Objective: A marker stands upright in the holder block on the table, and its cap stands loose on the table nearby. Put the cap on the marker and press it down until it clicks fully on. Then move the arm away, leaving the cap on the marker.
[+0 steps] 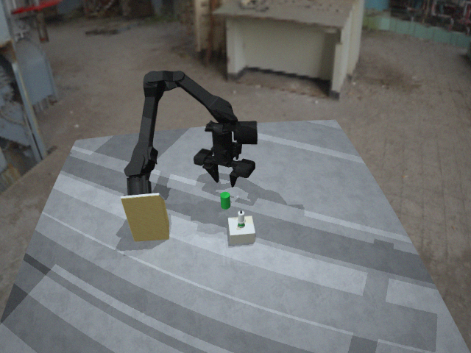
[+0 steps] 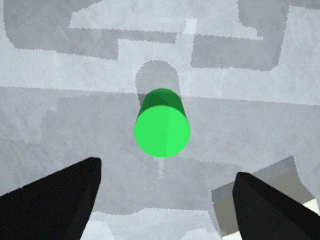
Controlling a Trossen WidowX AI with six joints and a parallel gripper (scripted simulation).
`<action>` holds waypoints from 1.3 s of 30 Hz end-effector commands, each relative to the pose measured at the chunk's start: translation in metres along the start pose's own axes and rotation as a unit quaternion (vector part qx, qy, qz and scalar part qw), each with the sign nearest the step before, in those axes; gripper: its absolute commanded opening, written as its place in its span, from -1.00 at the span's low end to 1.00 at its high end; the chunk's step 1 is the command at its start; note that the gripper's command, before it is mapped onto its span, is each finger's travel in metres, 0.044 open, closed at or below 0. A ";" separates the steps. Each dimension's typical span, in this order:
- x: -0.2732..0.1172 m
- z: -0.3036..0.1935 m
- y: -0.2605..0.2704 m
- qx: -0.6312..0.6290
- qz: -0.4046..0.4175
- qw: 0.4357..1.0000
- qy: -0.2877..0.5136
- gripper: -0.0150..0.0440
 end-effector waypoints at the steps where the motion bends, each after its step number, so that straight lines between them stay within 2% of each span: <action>1: 0.015 -0.002 0.002 0.008 0.008 1.000 0.001 0.39; 39: 0.075 0.000 0.002 0.009 0.008 1.000 0.001 0.39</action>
Point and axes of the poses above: the point midway between the two fingers, 35 mm back from their tips, its own x axis out along the fingers, its own y axis across the jaws, z = x × y, the point moved 8 cm from there along -x, back along the fingers, and after that the axes turned 2 degrees about x, right-handed, at the moved point
